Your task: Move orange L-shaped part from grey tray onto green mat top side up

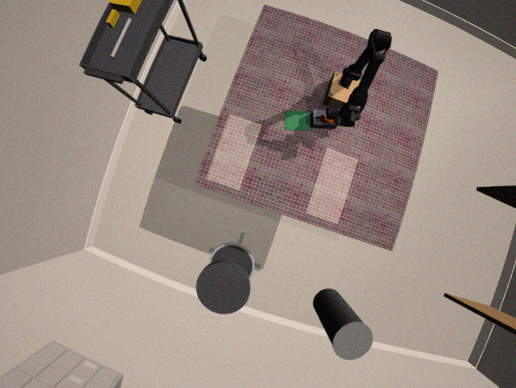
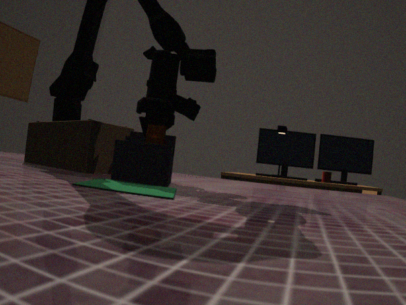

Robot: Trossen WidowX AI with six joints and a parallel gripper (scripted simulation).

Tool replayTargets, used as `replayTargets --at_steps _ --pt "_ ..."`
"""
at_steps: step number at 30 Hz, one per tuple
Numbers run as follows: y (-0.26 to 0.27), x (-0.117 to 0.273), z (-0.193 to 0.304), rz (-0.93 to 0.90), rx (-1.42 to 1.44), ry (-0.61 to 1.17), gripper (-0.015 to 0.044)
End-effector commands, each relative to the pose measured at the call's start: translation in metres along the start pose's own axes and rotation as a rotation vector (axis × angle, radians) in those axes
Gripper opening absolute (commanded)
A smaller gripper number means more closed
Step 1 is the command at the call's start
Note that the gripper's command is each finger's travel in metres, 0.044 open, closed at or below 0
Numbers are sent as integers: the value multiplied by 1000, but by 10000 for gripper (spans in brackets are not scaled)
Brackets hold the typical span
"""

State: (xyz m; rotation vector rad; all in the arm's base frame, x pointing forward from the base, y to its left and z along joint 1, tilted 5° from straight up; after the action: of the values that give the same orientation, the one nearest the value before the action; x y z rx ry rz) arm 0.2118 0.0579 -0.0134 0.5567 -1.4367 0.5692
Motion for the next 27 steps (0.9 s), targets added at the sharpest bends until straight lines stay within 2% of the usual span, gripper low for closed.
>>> replayTargets --at_steps 1,9,27 --pt "-1 10 -2 7 -3 -1 180" --pt "-10 97 1 9 -3 -1 180" --pt "-9 96 2 1 -6 2 180"
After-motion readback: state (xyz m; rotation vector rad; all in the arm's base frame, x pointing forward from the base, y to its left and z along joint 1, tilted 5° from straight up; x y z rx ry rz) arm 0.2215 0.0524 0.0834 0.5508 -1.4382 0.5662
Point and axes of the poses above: the point midway between the two fingers, 35 mm back from their tips, its own x axis back along the fingers, its own y axis across the jaws, z = x × y, the point moved 1 cm from there along x, back along the fingers, and after that the axes turned 15 degrees about x, right-handed, at the moved point
